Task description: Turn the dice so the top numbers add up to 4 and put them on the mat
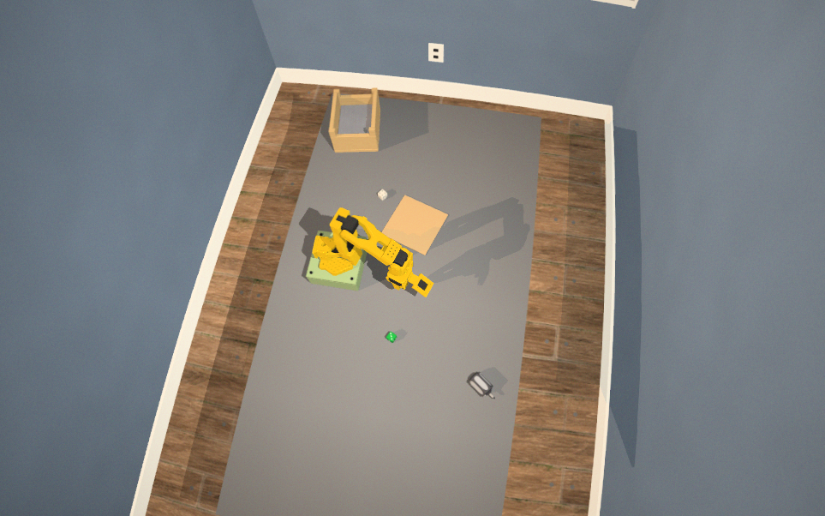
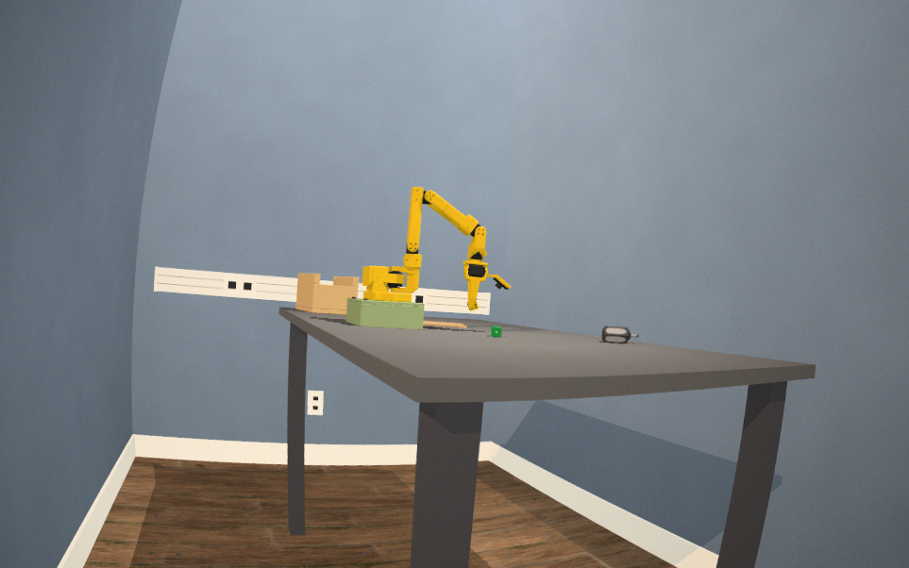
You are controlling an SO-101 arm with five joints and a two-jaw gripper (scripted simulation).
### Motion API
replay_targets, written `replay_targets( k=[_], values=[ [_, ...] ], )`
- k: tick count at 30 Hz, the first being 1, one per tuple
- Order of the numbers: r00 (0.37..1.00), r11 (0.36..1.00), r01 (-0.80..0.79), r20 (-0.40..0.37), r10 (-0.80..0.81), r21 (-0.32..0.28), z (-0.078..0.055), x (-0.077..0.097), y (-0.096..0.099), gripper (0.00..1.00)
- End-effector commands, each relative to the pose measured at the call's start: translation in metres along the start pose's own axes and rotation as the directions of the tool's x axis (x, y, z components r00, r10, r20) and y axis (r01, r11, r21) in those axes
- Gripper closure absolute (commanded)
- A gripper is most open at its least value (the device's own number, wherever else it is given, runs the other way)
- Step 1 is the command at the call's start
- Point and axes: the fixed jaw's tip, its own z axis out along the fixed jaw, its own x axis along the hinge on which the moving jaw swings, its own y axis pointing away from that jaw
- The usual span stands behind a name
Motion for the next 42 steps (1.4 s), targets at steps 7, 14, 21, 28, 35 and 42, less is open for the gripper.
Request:
replay_targets(
  k=[7, 14, 21, 28, 35, 42],
  values=[
    [1.000, 1.000, 0.001, 0.018, -0.001, -0.001, -0.001, 0.000, 0.002, 1.00],
    [1.000, 1.000, 0.002, 0.021, -0.002, -0.002, -0.001, 0.000, 0.002, 1.00],
    [0.995, 1.000, 0.007, 0.102, -0.006, -0.005, 0.000, -0.006, 0.003, 1.00],
    [0.976, 1.000, 0.014, 0.217, -0.012, -0.010, 0.001, -0.014, 0.004, 1.00],
    [0.932, 1.000, 0.025, 0.363, -0.018, -0.015, -0.001, -0.024, 0.005, 1.00],
    [0.913, 0.999, 0.029, 0.408, -0.020, -0.016, -0.002, -0.027, 0.006, 1.00]
  ],
)
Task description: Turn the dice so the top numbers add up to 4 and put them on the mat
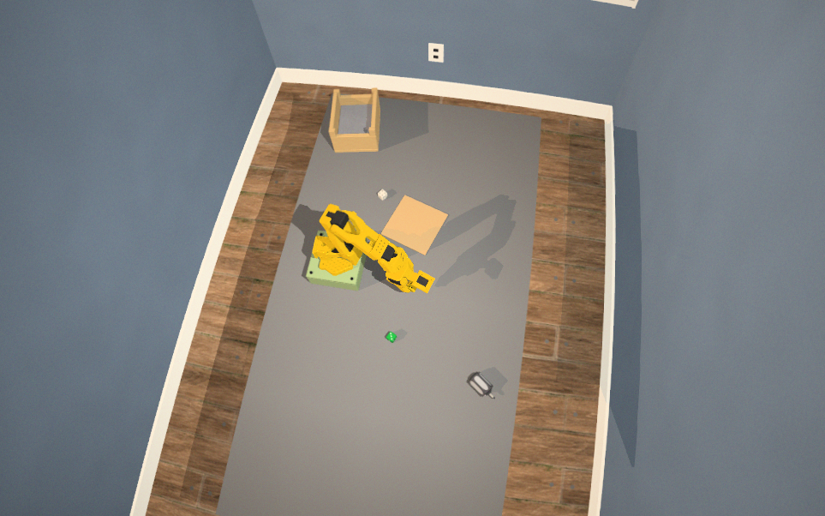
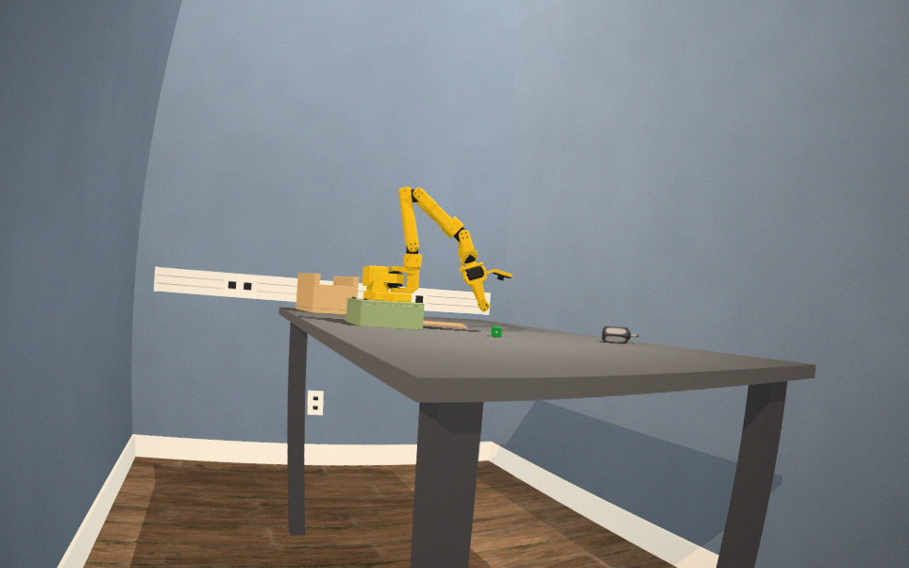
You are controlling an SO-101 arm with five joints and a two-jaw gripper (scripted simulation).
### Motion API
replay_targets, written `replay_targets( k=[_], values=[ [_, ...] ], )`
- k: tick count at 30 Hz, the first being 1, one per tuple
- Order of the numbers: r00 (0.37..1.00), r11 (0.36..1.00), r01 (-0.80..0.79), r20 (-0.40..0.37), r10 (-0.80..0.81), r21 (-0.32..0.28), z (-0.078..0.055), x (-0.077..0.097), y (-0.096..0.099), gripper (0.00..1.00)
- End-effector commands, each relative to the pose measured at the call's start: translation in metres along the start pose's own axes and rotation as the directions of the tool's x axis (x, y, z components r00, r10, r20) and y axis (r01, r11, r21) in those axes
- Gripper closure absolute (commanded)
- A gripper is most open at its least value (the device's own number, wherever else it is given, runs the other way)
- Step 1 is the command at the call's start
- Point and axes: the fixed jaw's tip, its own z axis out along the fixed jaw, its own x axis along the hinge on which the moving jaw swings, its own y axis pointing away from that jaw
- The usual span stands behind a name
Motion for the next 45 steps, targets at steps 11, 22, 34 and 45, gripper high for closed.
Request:
replay_targets(
  k=[11, 22, 34, 45],
  values=[
    [0.997, 1.000, 0.015, 0.080, -0.014, -0.008, 0.002, -0.005, 0.003, 1.00],
    [0.962, 1.000, 0.028, 0.273, -0.023, -0.014, 0.010, -0.018, 0.004, 1.00],
    [0.911, 0.999, 0.038, 0.412, -0.027, -0.017, 0.009, -0.026, 0.006, 1.00],
    [0.904, 0.999, 0.039, 0.427, -0.027, -0.018, 0.010, -0.028, 0.006, 1.00]
  ],
)
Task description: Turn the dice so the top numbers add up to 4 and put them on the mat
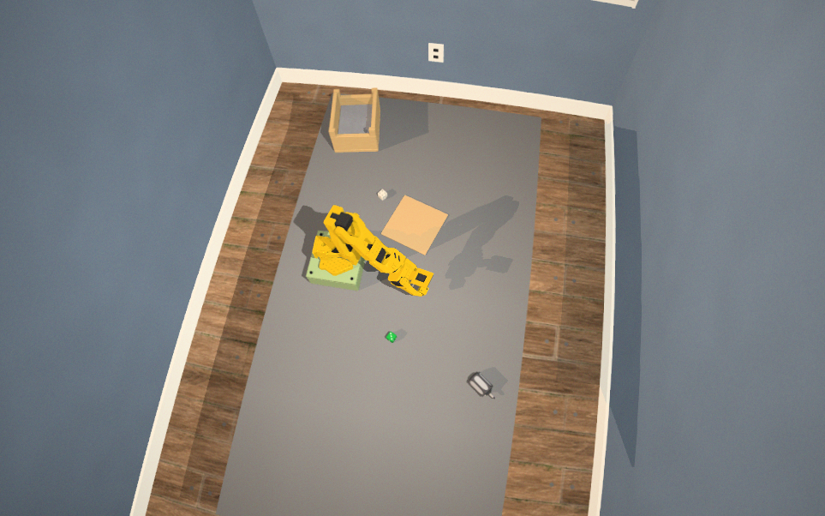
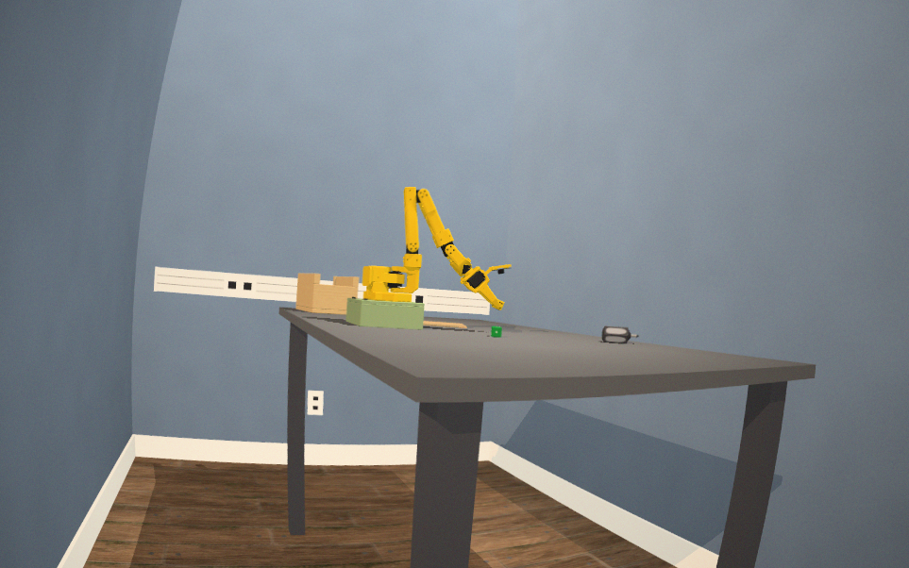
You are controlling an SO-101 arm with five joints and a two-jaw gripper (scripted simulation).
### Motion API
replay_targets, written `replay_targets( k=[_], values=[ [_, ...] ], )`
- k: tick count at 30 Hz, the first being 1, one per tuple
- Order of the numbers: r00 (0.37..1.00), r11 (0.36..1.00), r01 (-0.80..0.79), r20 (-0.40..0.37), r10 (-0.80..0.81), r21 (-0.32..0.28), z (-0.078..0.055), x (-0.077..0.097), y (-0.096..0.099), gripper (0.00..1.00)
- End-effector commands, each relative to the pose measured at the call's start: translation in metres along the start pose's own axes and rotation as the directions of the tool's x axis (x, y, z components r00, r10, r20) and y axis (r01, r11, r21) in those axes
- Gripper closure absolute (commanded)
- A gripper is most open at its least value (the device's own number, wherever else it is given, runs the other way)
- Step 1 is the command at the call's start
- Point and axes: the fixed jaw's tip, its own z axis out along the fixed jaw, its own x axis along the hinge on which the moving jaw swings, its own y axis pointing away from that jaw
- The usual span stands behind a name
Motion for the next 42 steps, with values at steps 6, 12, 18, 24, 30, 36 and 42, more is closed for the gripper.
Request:
replay_targets(
  k=[6, 12, 18, 24, 30, 36, 42],
  values=[
    [0.999, 1.000, 0.020, 0.049, -0.020, -0.010, 0.006, 0.001, 0.003, 1.00],
    [0.994, 1.000, 0.023, 0.103, -0.021, -0.011, 0.011, -0.002, 0.003, 1.00],
    [0.980, 1.000, 0.027, 0.198, -0.024, -0.014, 0.017, -0.007, 0.004, 1.00],
    [0.958, 0.999, 0.031, 0.285, -0.026, -0.016, 0.019, -0.009, 0.004, 1.00],
    [0.945, 0.999, 0.033, 0.327, -0.026, -0.017, 0.020, -0.010, 0.005, 1.00],
    [0.933, 0.999, 0.035, 0.358, -0.027, -0.017, 0.019, -0.010, 0.005, 1.00],
    [0.932, 0.999, 0.035, 0.363, -0.027, -0.017, 0.019, -0.010, 0.005, 1.00]
  ],
)
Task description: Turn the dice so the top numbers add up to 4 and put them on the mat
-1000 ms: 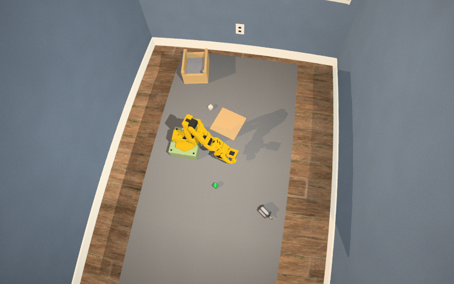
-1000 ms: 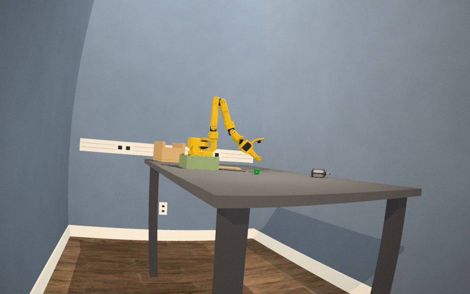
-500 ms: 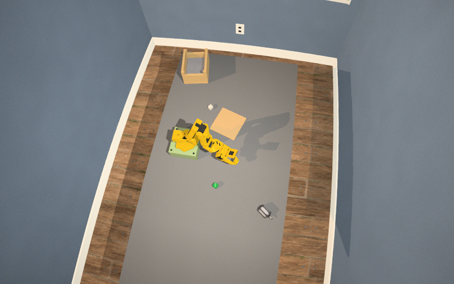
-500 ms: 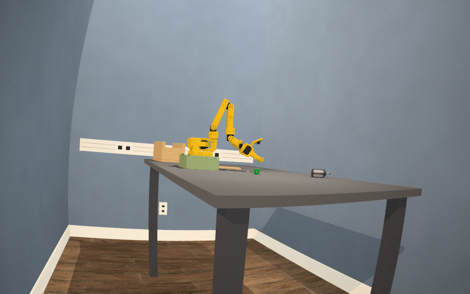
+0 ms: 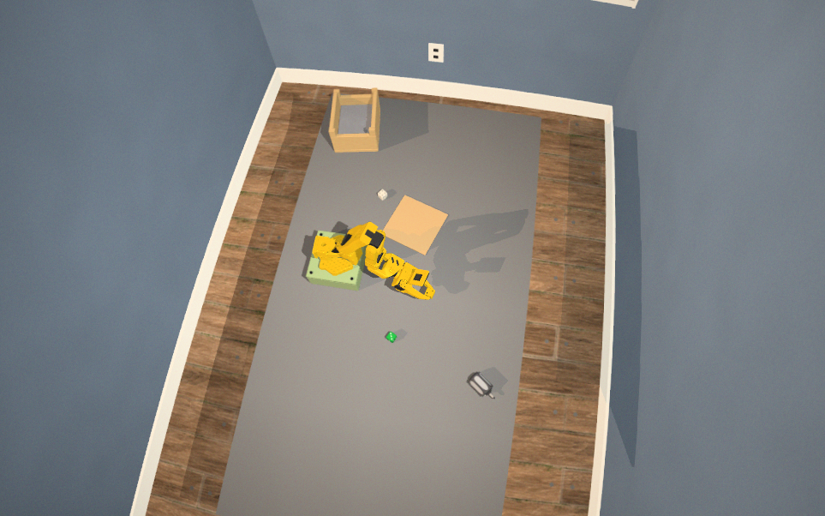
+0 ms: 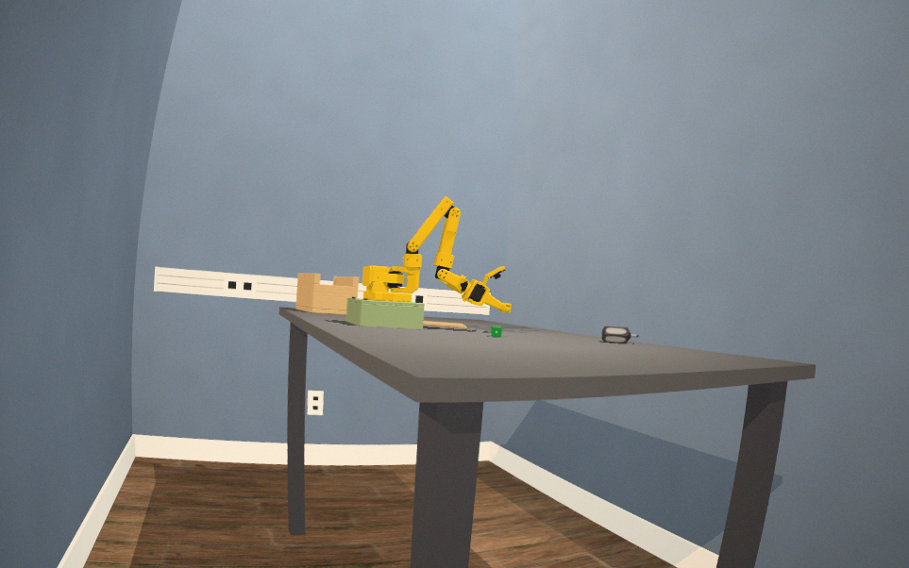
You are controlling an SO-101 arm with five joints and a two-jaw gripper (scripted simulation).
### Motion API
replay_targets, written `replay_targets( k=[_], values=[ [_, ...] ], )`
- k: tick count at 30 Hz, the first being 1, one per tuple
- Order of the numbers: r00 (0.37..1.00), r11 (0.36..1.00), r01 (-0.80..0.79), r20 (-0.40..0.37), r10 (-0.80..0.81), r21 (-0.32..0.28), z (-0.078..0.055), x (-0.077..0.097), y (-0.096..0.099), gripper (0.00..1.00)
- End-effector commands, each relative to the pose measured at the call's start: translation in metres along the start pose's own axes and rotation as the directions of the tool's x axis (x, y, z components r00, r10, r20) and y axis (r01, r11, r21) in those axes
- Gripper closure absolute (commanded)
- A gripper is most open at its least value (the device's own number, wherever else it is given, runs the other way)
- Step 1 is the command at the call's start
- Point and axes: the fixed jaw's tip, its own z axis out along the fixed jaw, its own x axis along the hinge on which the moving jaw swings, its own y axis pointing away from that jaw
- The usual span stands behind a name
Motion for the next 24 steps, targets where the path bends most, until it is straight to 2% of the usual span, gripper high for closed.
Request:
replay_targets(
  k=[1, 18, 19, 24],
  values=[
    [1.000, 1.000, 0.015, 0.019, -0.014, -0.009, 0.0014, -0.0018, 0.0026, 1.00],
    [1.000, 1.000, 0.015, 0.019, -0.014, -0.009, 0.0014, -0.0018, 0.0026, 1.00],
    [0.998, 0.999, 0.038, 0.045, -0.037, -0.009, 0.0006, -0.0060, 0.0026, 1.00],
    [0.998, 0.999, 0.038, 0.045, -0.037, -0.009, 0.0006, -0.0060, 0.0026, 1.00]
  ],
)
